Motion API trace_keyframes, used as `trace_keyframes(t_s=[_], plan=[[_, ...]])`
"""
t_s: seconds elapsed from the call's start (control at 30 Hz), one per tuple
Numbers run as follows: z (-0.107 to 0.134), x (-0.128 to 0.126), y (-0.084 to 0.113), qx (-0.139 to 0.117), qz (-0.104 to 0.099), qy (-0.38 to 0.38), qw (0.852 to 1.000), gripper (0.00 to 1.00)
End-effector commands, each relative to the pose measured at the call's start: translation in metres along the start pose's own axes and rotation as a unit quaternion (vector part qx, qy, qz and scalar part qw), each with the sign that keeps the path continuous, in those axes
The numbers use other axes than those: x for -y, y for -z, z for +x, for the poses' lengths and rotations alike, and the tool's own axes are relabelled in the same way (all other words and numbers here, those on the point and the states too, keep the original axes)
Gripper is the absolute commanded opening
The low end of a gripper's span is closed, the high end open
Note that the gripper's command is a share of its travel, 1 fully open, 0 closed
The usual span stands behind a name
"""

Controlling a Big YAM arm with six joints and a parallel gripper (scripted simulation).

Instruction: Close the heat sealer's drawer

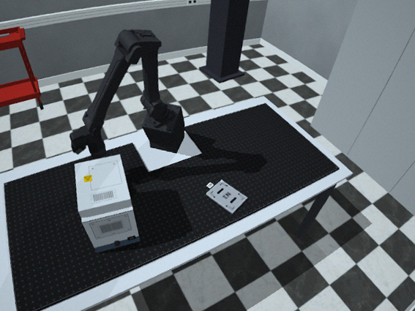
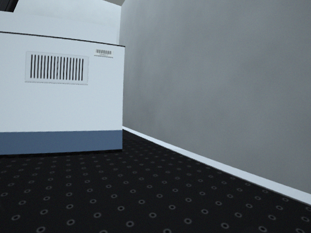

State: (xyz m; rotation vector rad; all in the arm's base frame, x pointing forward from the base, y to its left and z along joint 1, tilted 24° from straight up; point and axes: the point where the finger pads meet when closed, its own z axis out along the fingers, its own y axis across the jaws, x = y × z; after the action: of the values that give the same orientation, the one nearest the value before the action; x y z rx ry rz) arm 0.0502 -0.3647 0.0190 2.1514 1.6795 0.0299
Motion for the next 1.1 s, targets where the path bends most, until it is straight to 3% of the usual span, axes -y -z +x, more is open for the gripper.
trace_keyframes(t_s=[0.0, 0.6, 0.63, 0.7, 0.93, 1.07], plan=[[-0.020, -0.004, 0.017, 0.020, -0.005, 0.008, 1.000, 0.45], [-0.017, -0.006, 0.042, 0.019, -0.005, 0.011, 1.000, 0.45], [-0.002, 0.009, 0.026, 0.001, -0.017, 0.002, 1.000, 0.30], [-0.002, 0.009, 0.026, 0.001, -0.017, 0.002, 1.000, 0.30], [-0.002, 0.030, 0.024, 0.003, -0.133, 0.002, 0.991, 0.30], [-0.015, 0.041, 0.028, 0.008, -0.199, 0.005, 0.980, 0.30]])
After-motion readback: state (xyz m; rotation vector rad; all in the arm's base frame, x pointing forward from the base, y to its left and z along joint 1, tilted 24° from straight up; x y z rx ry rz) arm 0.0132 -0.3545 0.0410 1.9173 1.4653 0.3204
